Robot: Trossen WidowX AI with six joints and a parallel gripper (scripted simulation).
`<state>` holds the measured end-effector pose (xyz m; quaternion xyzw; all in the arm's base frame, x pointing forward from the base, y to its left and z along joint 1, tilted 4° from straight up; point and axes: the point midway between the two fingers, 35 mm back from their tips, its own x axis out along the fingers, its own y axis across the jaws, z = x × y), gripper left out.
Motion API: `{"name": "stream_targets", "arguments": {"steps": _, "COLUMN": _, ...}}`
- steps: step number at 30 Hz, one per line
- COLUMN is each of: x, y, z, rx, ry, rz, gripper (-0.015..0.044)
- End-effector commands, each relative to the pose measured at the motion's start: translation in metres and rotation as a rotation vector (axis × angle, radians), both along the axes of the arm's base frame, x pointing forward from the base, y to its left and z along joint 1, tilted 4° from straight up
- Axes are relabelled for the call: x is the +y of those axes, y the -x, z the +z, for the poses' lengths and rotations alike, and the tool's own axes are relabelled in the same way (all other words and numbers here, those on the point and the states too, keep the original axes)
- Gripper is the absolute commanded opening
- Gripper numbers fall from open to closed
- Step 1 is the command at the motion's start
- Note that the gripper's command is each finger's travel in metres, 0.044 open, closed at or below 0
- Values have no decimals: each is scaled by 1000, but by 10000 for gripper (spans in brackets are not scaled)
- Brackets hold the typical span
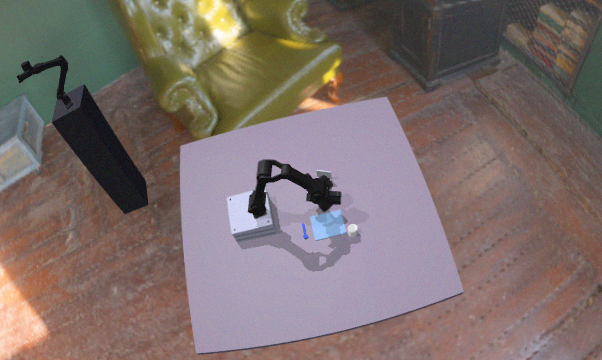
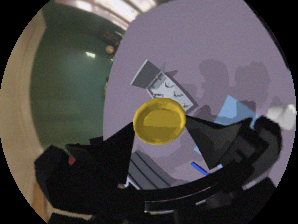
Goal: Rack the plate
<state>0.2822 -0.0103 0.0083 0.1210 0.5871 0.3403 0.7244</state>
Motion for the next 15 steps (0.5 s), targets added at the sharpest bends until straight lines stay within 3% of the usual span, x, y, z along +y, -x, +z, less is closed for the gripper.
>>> {"name": "stream_targets", "arguments": {"steps": 1, "x": 1, "y": 0, "z": -6, "rx": -95, "ry": -72, "rz": 49, "gripper": 0}}
{"name": "stream_targets", "arguments": {"steps": 15, "x": -1, "y": 2, "z": -16, "rx": -455, "ry": -220, "rz": 154, "gripper": 0}}
